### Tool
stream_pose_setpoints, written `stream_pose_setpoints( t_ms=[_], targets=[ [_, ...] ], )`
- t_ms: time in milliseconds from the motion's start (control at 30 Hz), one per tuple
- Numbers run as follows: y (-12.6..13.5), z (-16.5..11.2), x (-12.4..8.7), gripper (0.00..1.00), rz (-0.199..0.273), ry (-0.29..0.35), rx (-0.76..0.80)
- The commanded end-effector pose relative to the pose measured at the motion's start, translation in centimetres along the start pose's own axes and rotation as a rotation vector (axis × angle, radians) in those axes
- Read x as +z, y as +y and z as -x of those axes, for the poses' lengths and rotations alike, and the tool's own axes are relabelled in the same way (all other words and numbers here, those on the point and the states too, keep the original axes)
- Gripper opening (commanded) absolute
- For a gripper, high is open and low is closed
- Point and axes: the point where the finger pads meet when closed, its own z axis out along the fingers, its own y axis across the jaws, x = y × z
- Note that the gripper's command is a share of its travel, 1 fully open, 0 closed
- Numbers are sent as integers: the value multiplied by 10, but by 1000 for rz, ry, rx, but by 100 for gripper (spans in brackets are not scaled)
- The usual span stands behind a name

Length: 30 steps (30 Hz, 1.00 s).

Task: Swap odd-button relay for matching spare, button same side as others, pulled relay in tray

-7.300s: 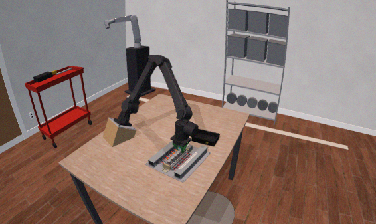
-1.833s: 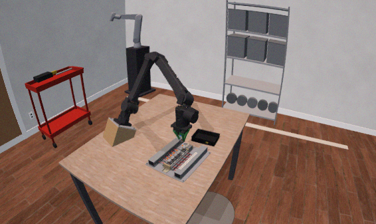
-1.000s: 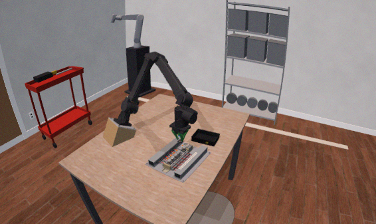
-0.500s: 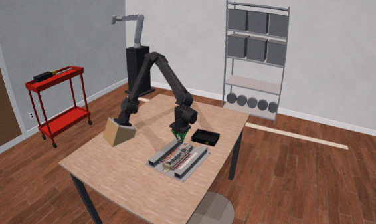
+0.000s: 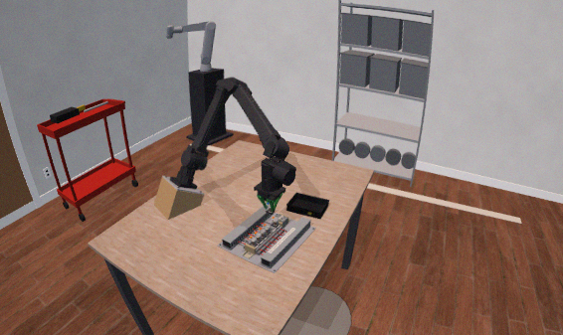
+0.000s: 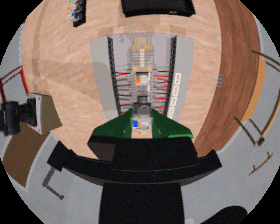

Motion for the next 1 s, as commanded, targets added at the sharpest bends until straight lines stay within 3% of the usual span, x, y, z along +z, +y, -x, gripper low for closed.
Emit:
stream_pose_setpoints(
  t_ms=[0, 333, 833, 967],
  targets=[
    [-16, 22, -15, 0, -32, 8, -25],
    [-22, 55, -20, 0, -44, 8, -36],
    [-30, 140, -22, 0, -48, 2, -38],
    [-30, 152, -21, 0, -45, 1, -37]
  ],
)
